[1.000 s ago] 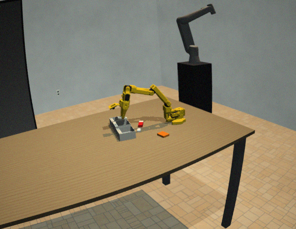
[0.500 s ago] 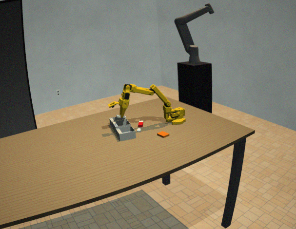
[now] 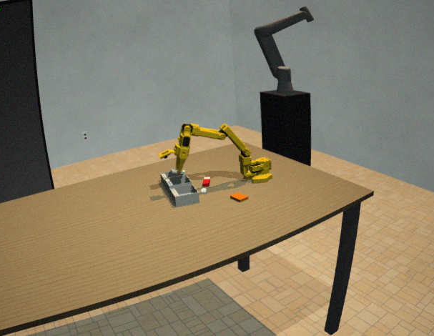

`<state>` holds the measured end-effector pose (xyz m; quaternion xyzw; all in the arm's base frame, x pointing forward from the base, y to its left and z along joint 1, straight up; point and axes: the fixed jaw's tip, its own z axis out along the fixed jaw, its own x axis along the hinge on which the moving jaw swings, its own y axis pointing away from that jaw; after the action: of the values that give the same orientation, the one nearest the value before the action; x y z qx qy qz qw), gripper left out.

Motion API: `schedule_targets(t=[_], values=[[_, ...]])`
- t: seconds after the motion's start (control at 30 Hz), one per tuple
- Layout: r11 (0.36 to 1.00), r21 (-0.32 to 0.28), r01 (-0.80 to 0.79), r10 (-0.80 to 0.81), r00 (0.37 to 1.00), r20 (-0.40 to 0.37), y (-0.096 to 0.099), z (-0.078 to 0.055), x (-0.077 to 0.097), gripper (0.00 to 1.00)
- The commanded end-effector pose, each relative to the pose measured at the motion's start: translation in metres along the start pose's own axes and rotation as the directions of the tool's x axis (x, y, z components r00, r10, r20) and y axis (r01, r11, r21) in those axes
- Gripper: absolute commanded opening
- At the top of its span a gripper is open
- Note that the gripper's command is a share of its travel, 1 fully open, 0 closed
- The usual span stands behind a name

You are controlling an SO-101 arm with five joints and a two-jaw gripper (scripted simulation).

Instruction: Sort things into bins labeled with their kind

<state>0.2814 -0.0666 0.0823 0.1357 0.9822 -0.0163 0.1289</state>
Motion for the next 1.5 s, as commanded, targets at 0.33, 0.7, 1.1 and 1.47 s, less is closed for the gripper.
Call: schedule_targets(t=[0.33, 0.7, 1.1, 1.47], values=[[1.000, 0.000, 0.000, 0.000, 0.999, 0.045, -0.002, 0.007, -0.002, 0.00], [1.000, 0.000, 0.000, 0.000, 0.999, 0.044, -0.002, 0.011, -0.001, 0.00], [1.000, 0.000, 0.000, 0.000, 0.999, 0.044, -0.002, 0.018, 0.000, 0.00], [1.000, 0.000, 0.000, 0.000, 0.999, 0.044, -0.002, 0.031, 0.003, 0.00]])
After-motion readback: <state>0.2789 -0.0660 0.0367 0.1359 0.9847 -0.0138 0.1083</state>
